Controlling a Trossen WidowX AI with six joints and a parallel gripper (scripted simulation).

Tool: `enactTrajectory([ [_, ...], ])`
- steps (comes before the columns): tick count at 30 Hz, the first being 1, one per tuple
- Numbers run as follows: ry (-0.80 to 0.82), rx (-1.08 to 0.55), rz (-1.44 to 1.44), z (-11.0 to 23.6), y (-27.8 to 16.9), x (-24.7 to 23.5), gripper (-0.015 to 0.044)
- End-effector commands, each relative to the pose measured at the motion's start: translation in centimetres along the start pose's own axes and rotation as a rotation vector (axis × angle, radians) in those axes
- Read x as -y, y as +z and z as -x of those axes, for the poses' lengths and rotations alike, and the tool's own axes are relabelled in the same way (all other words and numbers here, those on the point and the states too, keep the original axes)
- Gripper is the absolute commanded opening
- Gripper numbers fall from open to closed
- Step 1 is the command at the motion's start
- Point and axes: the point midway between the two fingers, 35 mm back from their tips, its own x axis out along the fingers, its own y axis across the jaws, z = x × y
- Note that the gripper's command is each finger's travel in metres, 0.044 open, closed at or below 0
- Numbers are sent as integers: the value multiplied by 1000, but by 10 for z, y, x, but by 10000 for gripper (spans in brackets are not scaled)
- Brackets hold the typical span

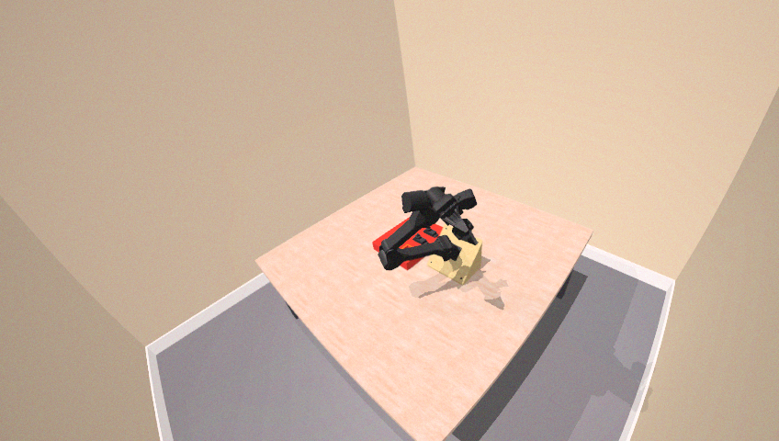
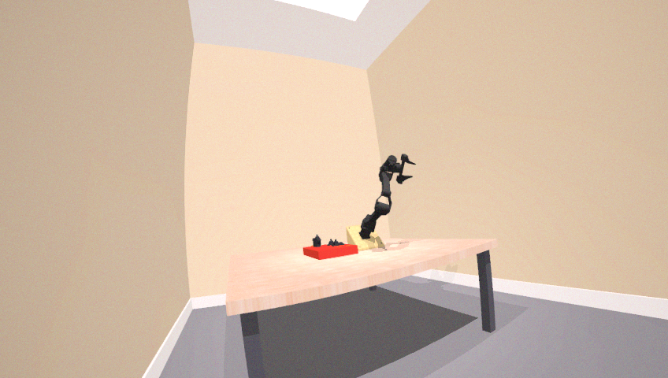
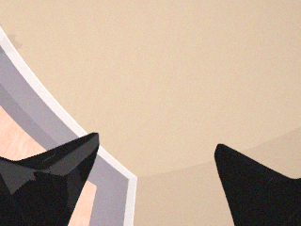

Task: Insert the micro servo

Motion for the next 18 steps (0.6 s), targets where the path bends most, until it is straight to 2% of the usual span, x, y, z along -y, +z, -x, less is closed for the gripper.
enactTrajectory([
  [1, -1, 3, 0, 0, 1, 0, 426],
  [8, -34, 68, 34, 5, 18, 4, 440],
  [18, -119, 272, 149, 28, 75, 9, 440],
])
